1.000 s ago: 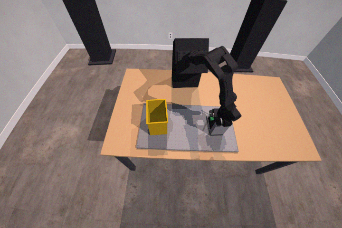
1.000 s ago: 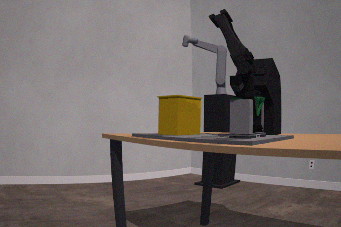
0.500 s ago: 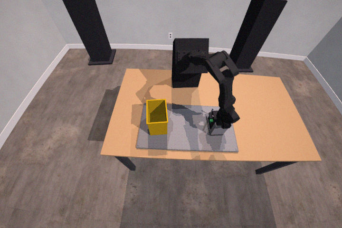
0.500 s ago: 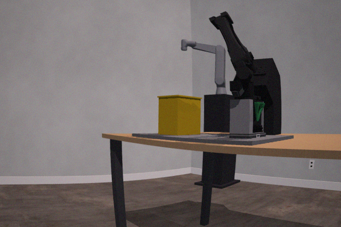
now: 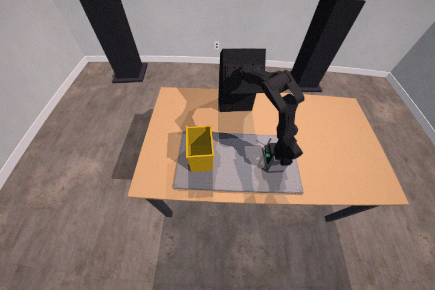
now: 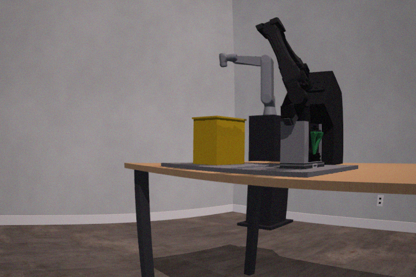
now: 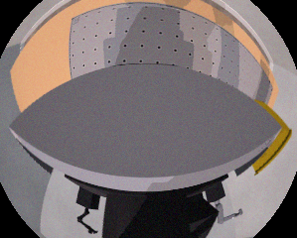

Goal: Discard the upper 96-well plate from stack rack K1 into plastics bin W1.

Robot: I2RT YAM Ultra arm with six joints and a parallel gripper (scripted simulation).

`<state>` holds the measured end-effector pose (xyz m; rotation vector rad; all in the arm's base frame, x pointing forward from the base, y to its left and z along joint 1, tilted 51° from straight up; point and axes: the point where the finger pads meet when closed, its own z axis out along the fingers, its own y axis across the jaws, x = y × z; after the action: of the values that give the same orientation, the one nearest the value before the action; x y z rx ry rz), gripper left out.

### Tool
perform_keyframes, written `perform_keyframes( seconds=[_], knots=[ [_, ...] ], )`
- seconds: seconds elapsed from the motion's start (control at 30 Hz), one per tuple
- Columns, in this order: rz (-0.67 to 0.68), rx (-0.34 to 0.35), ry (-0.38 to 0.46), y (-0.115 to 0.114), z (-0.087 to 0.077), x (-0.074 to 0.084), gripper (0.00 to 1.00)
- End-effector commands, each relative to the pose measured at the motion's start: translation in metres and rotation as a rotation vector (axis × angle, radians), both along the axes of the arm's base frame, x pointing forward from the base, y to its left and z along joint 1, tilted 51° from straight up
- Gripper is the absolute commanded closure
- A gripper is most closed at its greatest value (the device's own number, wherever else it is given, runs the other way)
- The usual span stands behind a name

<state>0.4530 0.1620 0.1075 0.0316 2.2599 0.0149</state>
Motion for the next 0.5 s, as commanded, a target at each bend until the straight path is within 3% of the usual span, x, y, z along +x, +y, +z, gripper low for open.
perform_keyframes(
  seconds=[0.0,0.47],
  knots=[
    [0.005,0.017,-0.035,0.0039,0.0076,0.0156,0.00],
    [0.005,0.017,-0.035,0.0039,0.0049,0.0188,0.00]
  ],
)
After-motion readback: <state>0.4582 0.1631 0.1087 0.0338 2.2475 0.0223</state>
